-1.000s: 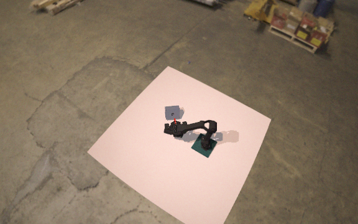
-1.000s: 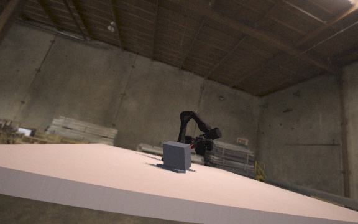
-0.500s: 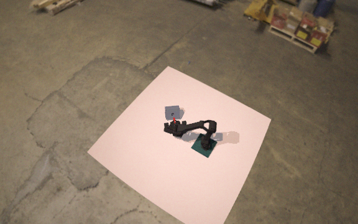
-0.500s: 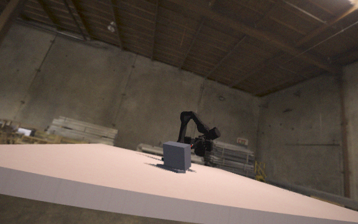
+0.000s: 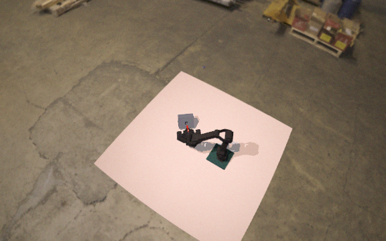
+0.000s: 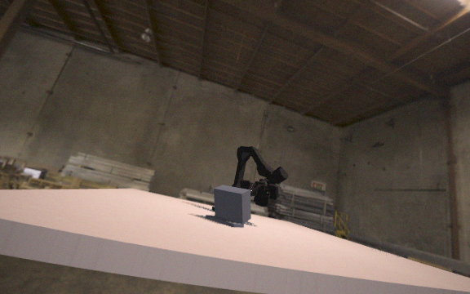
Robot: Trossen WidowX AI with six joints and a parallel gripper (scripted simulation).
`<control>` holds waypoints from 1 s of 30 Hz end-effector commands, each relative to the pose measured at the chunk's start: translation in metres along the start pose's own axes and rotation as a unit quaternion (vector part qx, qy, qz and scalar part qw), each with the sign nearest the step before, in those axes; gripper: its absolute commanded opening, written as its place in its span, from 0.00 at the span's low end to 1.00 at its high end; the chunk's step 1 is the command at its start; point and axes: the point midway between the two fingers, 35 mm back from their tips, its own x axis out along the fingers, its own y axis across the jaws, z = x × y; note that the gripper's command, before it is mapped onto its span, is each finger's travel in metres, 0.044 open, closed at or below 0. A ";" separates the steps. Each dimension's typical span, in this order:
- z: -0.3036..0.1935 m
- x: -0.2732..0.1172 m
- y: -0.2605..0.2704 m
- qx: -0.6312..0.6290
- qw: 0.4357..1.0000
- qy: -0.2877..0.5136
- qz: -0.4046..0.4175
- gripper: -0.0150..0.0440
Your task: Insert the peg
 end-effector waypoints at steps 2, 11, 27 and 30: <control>0.000 0.004 0.000 -0.001 1.000 0.004 -0.002 0.25; 0.000 0.009 0.000 0.002 1.000 0.010 -0.005 0.25; -0.001 0.020 0.000 0.005 1.000 0.020 -0.008 0.25; -0.001 0.025 0.000 0.005 1.000 0.021 -0.008 0.25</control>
